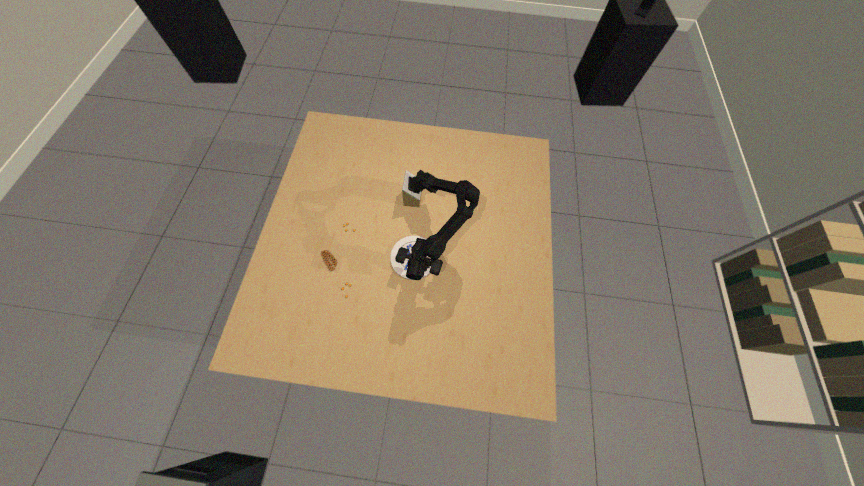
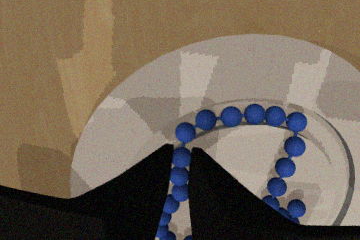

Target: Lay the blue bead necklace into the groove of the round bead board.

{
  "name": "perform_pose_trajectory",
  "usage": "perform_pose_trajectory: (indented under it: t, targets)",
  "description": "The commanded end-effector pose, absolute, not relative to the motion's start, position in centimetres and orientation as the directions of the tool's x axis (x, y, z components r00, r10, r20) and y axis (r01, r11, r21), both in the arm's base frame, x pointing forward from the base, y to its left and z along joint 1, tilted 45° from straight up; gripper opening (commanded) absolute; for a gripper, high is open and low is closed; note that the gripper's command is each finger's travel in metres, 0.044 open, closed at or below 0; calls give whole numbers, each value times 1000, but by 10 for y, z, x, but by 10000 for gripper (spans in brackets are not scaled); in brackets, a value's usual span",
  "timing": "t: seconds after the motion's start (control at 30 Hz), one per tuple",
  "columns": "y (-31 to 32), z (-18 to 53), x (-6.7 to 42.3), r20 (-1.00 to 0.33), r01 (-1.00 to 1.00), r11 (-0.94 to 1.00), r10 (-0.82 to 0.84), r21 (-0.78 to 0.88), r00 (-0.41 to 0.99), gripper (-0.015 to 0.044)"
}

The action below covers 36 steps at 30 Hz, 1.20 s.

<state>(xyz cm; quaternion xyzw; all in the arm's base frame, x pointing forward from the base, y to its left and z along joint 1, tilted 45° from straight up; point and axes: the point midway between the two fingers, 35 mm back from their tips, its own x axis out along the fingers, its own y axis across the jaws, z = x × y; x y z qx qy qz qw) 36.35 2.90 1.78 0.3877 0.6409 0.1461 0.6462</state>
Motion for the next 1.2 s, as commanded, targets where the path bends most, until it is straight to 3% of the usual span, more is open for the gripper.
perform_pose_trajectory:
  t: [0.0, 1.17]
  targets:
    - [29, 18, 364, -715, 308, 657, 686, 688, 137, 0]
    - [35, 23, 369, -713, 312, 653, 688, 690, 135, 0]
